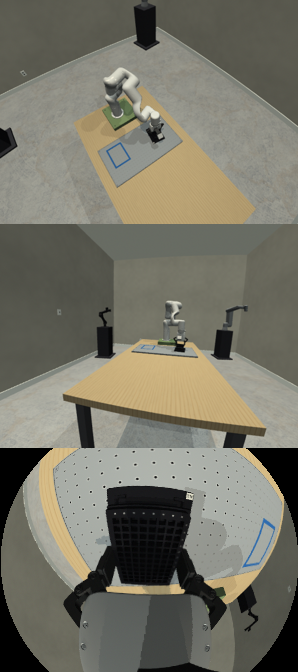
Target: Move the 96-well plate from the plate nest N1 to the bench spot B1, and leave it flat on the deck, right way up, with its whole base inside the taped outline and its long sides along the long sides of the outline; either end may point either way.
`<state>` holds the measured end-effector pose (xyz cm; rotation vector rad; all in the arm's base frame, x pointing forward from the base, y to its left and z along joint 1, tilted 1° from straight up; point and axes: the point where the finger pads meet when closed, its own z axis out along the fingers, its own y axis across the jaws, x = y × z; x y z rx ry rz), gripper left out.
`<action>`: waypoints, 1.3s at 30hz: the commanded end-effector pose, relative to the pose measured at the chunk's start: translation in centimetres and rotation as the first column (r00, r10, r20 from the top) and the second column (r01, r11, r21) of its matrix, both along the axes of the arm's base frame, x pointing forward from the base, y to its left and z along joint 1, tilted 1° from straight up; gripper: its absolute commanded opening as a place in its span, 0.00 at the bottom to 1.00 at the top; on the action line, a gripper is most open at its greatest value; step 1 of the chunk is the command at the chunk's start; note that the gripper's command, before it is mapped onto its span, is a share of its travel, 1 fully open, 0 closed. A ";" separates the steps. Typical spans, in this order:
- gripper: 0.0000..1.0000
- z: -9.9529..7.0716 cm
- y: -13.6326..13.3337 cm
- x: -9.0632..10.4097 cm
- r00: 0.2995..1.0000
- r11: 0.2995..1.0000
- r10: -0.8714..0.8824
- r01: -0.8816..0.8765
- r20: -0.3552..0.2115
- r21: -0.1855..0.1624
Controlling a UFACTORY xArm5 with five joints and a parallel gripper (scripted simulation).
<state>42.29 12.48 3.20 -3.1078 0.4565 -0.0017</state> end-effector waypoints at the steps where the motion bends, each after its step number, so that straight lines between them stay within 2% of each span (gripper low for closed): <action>1: 0.00 0.6 0.0 0.1 1.000 1.000 0.000 0.000 0.002 0.001; 27: 0.00 4.6 0.1 0.1 1.000 1.000 0.000 0.000 0.002 0.001; 39: 0.00 4.6 0.1 0.1 1.000 1.000 0.000 0.000 0.002 0.001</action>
